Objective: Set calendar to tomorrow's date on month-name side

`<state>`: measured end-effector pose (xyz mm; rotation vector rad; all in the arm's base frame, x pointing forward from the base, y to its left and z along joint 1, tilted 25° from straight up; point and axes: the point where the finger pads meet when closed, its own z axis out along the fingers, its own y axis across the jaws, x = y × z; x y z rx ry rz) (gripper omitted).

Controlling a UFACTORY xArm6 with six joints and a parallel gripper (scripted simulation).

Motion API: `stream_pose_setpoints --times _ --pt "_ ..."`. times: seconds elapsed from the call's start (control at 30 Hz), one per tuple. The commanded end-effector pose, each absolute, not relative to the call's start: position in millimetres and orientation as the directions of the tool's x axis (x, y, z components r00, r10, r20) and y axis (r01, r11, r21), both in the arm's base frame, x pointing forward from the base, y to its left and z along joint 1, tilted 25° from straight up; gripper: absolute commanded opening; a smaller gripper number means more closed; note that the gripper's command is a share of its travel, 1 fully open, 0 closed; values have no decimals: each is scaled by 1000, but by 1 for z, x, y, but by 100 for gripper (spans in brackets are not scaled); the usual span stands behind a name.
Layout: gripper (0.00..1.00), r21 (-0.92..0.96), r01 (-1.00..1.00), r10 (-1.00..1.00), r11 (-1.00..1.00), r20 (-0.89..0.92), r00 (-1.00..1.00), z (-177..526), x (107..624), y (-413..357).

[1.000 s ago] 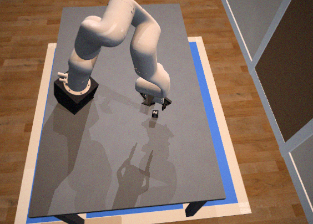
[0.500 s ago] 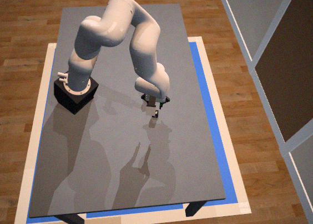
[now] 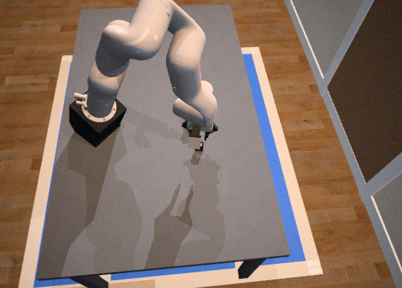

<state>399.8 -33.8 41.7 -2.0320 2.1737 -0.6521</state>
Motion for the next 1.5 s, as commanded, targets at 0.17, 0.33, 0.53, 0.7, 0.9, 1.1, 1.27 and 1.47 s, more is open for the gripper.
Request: stream_pose_setpoints --times 0.17,0.33,0.53,0.7,0.9,1.1,1.27,1.47 --pt "49 -370 -929 -970 20 217 -107 43 401 -34" --pt "49 -370 -929 -970 20 217 -107 43 401 -34" --pt "49 -370 -929 -970 20 217 -107 43 401 -34" --pt "49 -370 -929 -970 20 217 -107 42 401 -34" --pt "49 -370 -929 -970 20 217 -107 40 402 -35" --pt "49 -369 -929 -970 20 217 -107 37 403 -35" --pt "49 -369 -929 -970 20 217 -107 32 405 -37" --pt "49 -369 -929 -970 20 217 -107 24 408 -39"
